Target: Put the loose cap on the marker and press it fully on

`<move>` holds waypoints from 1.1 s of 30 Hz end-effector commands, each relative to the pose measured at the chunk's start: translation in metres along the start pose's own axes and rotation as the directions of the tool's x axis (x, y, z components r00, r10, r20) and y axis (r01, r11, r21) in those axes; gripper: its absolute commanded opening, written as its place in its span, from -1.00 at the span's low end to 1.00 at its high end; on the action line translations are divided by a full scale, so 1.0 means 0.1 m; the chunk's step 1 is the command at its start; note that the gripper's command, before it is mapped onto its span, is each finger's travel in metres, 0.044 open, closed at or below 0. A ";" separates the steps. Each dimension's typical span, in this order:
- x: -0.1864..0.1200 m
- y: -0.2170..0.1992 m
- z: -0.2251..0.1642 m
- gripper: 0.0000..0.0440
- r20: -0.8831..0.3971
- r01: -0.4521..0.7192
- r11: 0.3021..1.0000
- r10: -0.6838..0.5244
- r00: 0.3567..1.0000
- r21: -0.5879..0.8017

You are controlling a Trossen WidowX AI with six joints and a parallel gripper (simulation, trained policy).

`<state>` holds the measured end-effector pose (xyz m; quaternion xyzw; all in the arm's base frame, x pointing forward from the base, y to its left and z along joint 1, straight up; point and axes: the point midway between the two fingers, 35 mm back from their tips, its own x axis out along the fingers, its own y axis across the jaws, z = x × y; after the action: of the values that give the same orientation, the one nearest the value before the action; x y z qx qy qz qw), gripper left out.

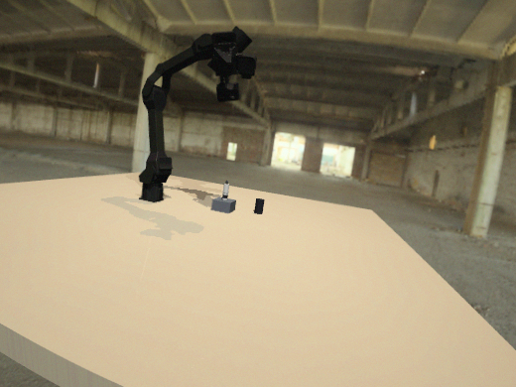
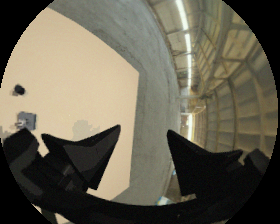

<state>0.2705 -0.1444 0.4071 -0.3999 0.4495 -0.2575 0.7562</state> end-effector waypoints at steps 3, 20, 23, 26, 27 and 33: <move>0.08 0.20 0.14 0.45 0.006 -0.057 0.998 0.057 0.998 -0.008; 0.22 0.72 0.45 0.46 0.003 -0.192 0.981 0.192 0.981 -0.016; 0.24 0.81 0.50 0.47 0.000 -0.216 0.976 0.216 0.976 -0.017; 0.26 0.91 0.55 0.47 -0.003 -0.240 0.971 0.240 0.971 -0.018; 0.27 0.94 0.57 0.47 -0.005 -0.247 0.969 0.247 0.969 -0.018; 0.29 1.14 0.66 0.47 -0.014 -0.294 0.955 0.294 0.956 -0.019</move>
<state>0.3391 -0.0878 0.3260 -0.3425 0.5033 -0.1523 0.7786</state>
